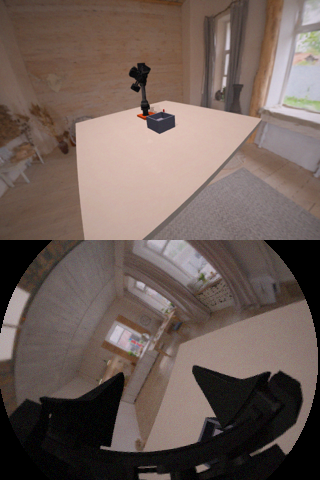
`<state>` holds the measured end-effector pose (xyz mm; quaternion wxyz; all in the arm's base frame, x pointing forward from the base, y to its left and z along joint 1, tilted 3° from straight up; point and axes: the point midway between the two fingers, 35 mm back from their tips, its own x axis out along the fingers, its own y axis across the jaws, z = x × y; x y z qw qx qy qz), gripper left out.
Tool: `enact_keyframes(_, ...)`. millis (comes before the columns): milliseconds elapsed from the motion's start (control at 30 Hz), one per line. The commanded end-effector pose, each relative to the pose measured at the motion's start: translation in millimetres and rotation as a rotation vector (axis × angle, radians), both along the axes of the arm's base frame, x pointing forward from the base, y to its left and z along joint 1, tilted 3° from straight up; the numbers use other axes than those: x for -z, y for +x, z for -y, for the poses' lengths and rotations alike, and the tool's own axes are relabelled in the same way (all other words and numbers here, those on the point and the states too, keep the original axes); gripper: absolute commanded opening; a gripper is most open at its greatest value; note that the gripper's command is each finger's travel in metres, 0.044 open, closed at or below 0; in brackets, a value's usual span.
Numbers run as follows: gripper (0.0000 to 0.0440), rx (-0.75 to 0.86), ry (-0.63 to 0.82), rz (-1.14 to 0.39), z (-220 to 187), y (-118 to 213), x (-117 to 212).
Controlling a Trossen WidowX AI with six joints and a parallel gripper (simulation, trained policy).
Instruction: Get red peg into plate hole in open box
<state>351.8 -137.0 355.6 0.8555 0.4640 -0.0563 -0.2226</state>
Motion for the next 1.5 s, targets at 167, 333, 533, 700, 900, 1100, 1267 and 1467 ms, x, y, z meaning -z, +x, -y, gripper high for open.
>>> enact_keyframes(167, 0.0433, -0.127, 0.116, -0.200, -64.3, -10.3, 49.2)
enact_keyframes(333, 0.0433, -0.196, 0.186, -0.340, -101.6, -25.8, 81.0)
enact_keyframes(533, 0.0436, -0.258, 0.261, -0.521, -140.7, -53.2, 118.0)
enact_keyframes(700, 0.0440, -0.289, 0.313, -0.680, -167.6, -81.8, 147.1)
enact_keyframes(900, 0.0440, -0.304, 0.362, -0.870, -193.2, -118.4, 178.4)
enact_keyframes(1100, 0.0440, -0.300, 0.392, -1.037, -213.1, -151.3, 205.2)
enact_keyframes(1267, 0.0440, -0.309, 0.399, -1.138, -227.9, -172.3, 223.6)
enact_keyframes(1467, 0.0440, -0.350, 0.394, -1.202, -244.4, -187.7, 244.6)
